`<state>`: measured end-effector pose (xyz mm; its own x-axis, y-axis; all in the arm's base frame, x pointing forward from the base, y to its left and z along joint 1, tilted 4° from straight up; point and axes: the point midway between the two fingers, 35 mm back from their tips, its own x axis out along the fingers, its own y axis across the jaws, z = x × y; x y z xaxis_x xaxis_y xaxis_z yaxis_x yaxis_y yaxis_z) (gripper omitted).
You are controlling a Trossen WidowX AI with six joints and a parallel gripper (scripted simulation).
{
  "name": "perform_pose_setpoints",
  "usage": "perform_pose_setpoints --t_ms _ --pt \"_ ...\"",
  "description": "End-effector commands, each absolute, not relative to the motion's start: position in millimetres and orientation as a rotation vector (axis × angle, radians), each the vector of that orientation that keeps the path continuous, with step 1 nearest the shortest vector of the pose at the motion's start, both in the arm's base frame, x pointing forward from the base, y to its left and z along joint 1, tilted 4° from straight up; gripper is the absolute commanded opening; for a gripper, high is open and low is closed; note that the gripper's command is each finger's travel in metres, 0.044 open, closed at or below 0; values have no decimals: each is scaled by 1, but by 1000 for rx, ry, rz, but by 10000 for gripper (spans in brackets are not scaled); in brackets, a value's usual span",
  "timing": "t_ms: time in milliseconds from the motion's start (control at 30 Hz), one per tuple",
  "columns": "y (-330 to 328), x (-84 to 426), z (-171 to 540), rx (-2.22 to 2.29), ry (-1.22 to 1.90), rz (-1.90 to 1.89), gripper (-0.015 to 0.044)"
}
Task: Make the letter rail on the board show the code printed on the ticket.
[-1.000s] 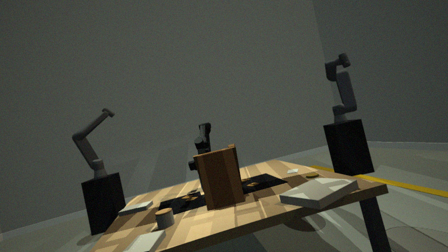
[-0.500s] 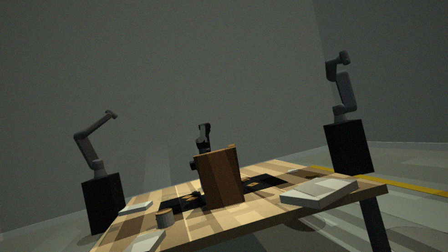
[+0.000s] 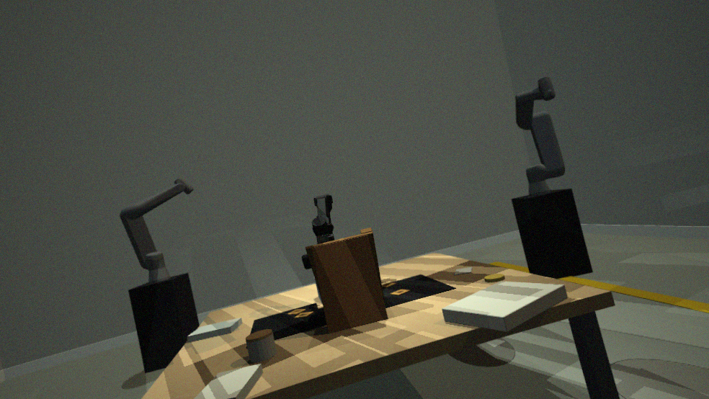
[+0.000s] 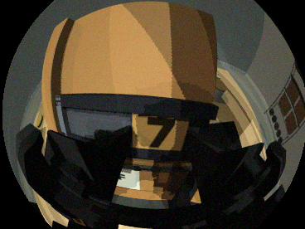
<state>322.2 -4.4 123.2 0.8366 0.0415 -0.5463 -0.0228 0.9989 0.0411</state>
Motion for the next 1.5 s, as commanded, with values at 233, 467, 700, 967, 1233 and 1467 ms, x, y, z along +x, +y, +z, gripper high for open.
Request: perform_pose_setpoints --t_ms 233,467,700,967,1233,1467 --pt "0 322 124 36 577 29 0" --pt "3 322 124 36 577 29 0" --pt "7 322 124 37 577 29 0" --pt "10 322 125 37 577 29 0" --pt "14 322 125 38 577 29 0" --pt "18 322 125 38 577 29 0"
